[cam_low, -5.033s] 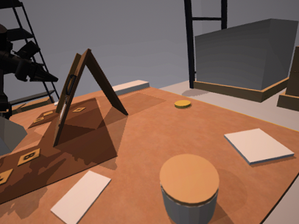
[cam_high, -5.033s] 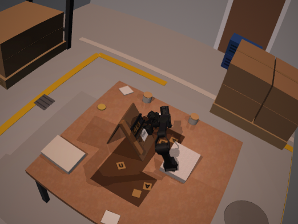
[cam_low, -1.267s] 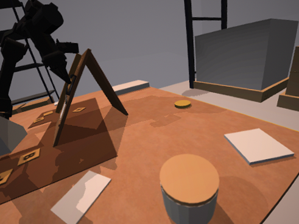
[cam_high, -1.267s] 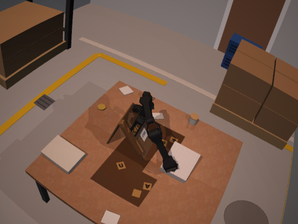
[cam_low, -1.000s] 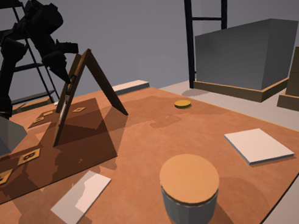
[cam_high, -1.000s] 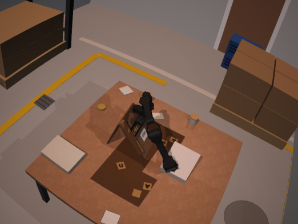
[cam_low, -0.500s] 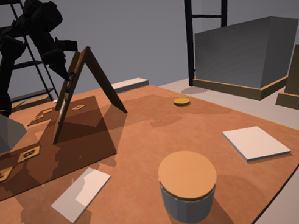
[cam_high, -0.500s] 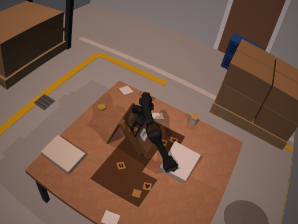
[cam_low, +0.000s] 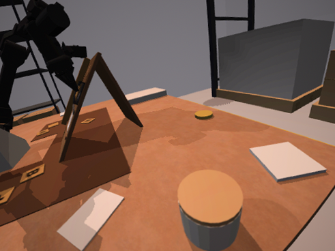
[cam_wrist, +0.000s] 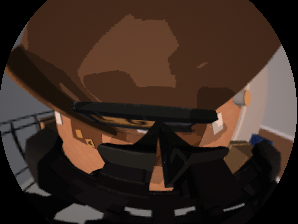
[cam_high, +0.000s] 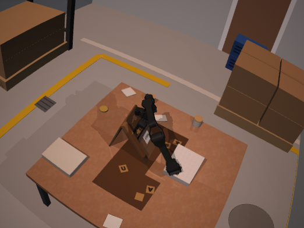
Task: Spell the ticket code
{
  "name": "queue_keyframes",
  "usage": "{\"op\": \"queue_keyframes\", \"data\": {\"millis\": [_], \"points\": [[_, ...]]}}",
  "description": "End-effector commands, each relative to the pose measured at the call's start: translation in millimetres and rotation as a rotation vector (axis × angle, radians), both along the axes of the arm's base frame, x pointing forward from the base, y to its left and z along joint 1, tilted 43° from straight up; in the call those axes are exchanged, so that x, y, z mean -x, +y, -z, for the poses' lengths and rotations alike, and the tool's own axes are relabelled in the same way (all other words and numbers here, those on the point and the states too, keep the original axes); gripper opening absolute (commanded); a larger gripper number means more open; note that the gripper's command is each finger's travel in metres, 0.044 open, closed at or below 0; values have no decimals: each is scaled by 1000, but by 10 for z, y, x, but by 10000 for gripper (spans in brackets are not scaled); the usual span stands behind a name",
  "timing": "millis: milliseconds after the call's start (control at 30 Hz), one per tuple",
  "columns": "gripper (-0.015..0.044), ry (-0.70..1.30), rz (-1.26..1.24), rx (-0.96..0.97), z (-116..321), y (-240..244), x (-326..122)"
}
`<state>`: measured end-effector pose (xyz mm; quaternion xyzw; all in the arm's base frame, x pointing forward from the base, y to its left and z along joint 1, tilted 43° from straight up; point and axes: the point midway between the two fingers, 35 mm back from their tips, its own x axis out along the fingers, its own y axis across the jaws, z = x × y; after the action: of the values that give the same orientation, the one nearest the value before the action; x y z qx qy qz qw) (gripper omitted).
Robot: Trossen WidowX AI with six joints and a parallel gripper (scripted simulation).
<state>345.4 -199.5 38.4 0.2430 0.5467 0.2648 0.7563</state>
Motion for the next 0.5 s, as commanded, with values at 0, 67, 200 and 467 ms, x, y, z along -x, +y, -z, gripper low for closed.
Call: {"op": "queue_keyframes", "data": {"millis": [0, 67, 200, 467], "points": [[0, 2, 1, -7, -28, 32, 1], [0, 2, 1, -7, -28, 33, 1], [0, 2, 1, -7, -22, -26, 48], [0, 3, 1, -6, -64, -89, 149]]}}
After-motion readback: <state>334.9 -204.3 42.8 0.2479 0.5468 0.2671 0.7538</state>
